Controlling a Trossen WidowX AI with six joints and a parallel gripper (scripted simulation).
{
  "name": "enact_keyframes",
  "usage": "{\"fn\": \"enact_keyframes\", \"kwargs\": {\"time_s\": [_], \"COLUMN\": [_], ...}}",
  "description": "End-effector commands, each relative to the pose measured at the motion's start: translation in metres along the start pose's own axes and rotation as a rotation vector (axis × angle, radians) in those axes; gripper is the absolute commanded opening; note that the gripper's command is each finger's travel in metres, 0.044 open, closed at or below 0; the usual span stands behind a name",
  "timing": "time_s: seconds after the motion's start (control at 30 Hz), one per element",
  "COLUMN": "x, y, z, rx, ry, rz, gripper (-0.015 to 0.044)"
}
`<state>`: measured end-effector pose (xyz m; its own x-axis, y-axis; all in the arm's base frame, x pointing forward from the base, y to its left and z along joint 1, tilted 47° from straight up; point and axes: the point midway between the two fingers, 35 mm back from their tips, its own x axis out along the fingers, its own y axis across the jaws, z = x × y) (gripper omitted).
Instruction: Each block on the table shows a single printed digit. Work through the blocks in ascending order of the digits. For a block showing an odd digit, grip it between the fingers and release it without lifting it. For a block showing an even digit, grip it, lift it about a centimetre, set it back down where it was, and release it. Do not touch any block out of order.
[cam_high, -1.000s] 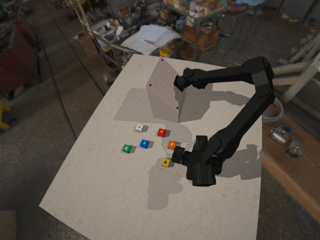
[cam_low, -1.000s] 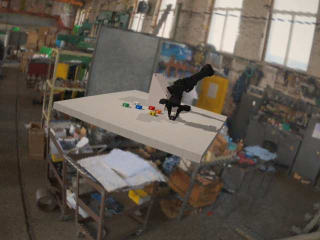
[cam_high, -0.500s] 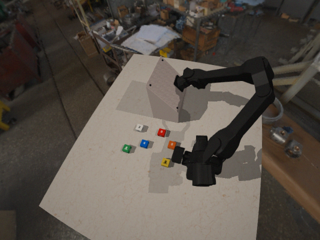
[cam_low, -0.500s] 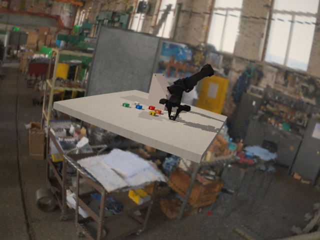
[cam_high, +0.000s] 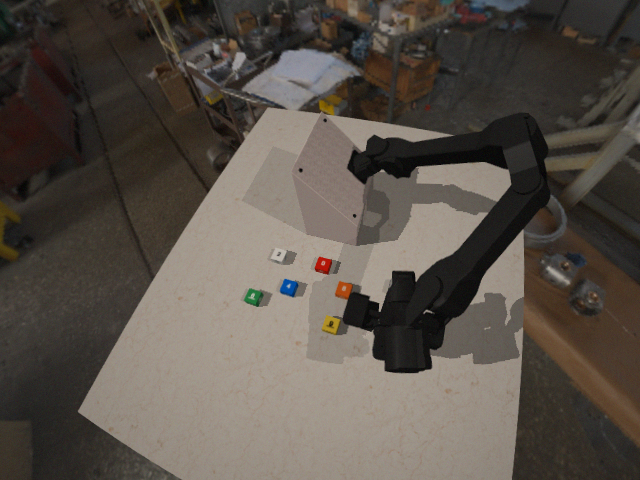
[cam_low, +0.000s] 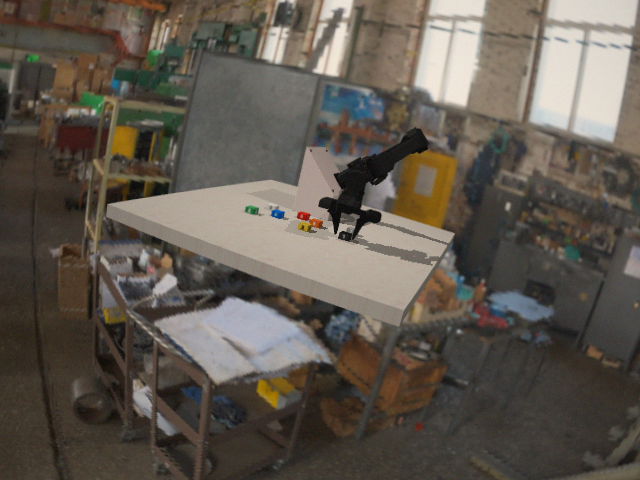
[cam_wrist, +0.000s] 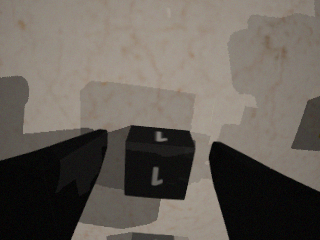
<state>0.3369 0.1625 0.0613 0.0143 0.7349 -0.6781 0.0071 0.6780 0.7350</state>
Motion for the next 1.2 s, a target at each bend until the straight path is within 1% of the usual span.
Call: {"fn": "enact_keyframes", "kwargs": {"time_s": [0.0, 0.07, 0.17, 0.27, 0.43, 0.5, 0.6, 0.67, 0.77, 0.8, 1.07, 1.13, 1.17], "x": [0.001, 0.001, -0.002, -0.033, -0.036, -0.046, -0.093, -0.114, -0.116, -0.116, -0.116, -0.117, -0.119], "y": [-0.001, -0.001, -0.001, -0.001, -0.001, -0.001, -0.002, -0.001, -0.001, -0.001, -0.001, -0.017, -0.036], "z": [0.000, 0.000, 0.000, 0.000, 0.000, 0.001, 0.002, 0.001, 0.000, 0.000, 0.000, 0.003, 0.005], "rx": [0.004, 0.004, 0.004, 0.004, 0.004, 0.004, 0.004, 0.005, 0.005, 0.005, 0.005, 0.006, 0.008], "ry": [0.000, 0.000, 0.001, 0.001, 0.000, 0.000, 0.001, 0.001, 0.001, 0.001, 0.001, -0.003, -0.007], "rz": [-0.002, -0.002, -0.003, -0.004, -0.004, -0.006, -0.009, -0.007, -0.007, -0.007, -0.007, -0.017, -0.028], "gripper": [0.0356, 0.0400, 0.0400, 0.0400, 0.0400, 0.0348, 0.0269, 0.0216, 0.0138, 0.0120, 0.0120, 0.0120, 0.0120]}}
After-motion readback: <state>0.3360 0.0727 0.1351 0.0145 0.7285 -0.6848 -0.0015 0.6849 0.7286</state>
